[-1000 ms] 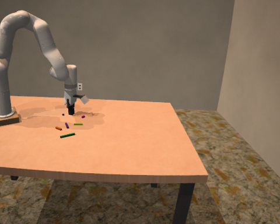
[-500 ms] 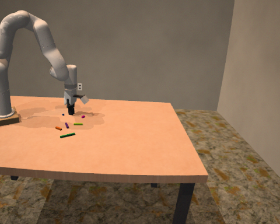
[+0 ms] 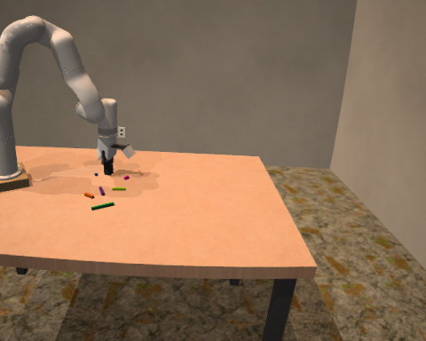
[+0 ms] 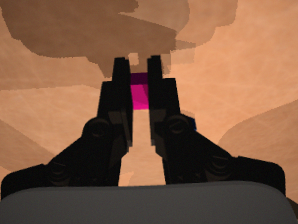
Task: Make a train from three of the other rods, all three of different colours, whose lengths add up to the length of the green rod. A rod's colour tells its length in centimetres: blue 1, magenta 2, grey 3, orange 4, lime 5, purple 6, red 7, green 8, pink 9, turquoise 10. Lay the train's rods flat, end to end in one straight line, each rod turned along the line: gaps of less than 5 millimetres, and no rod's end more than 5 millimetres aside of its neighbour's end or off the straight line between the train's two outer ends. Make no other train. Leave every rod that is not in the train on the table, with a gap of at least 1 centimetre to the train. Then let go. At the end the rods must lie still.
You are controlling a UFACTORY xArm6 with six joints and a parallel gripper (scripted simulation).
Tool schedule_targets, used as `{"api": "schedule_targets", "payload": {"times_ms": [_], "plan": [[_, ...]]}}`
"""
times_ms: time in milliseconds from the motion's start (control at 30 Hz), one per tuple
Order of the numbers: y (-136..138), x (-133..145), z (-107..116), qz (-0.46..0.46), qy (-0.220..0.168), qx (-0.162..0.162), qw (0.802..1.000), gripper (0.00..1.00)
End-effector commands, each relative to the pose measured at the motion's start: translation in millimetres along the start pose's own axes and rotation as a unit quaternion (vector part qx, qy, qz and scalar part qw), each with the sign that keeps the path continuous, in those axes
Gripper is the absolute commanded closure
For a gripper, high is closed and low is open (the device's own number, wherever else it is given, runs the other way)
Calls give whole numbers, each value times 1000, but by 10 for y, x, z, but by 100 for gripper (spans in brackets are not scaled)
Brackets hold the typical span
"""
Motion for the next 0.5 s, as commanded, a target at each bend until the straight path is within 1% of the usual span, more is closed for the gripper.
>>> {"api": "schedule_targets", "payload": {"times_ms": [0,100,167,400,467], "plan": [[-8,-10,26,0,1,-1,1000,96],[-8,-10,110,0,1,-1,1000,96],[-8,-10,213,0,1,-1,1000,96],[-6,-8,732,0,1,-1,1000,96],[-6,-8,732,0,1,-1,1000,96]]}}
Point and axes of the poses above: the point where the finger pads meet when closed, its own z axis back along the fingers, its own y axis across the jaws, x = y × z, the point moved 5 cm from there along z, back along the fingers, and after that the axes turned 7 degrees about -z, right-handed, at the moved point
